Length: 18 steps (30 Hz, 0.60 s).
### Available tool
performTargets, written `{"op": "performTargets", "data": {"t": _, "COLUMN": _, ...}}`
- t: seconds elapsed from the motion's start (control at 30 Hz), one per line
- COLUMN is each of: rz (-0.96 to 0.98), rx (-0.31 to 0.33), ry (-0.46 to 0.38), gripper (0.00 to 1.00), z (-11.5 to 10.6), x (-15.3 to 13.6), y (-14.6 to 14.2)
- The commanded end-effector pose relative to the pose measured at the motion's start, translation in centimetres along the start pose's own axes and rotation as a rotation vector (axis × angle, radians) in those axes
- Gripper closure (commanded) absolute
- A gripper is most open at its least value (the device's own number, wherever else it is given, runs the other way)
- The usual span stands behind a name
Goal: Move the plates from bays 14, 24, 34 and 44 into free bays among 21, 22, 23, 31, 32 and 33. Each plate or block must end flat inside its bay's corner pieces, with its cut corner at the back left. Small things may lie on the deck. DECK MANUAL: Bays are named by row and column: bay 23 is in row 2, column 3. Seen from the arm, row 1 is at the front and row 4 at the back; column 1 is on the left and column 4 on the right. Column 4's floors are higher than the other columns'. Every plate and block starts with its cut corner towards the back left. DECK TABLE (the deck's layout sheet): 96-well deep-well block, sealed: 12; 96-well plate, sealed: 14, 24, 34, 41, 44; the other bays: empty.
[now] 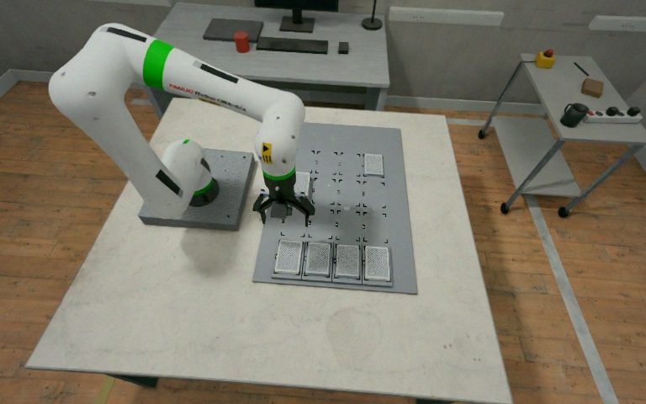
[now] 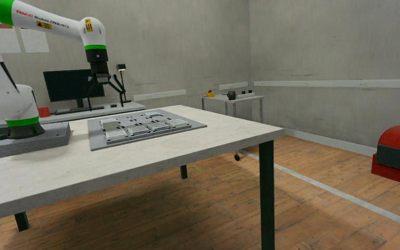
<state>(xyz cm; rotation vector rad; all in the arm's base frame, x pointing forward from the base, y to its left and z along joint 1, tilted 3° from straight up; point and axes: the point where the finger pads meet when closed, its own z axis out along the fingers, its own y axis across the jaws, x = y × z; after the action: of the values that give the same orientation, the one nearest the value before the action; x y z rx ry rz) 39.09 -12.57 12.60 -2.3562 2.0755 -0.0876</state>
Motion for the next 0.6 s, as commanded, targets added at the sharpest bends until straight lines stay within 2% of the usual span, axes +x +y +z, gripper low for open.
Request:
{"op": "performTargets", "data": {"t": 0.0, "rz": 0.000, "rx": 0.001, "ry": 0.000, "gripper": 0.00, "z": -0.1, "x": 1.2, "y": -0.1}}
{"op": "performTargets", "data": {"t": 0.57, "rz": 0.000, "rx": 0.001, "ry": 0.000, "gripper": 0.00, "z": -0.4, "x": 7.2, "y": -0.1}}
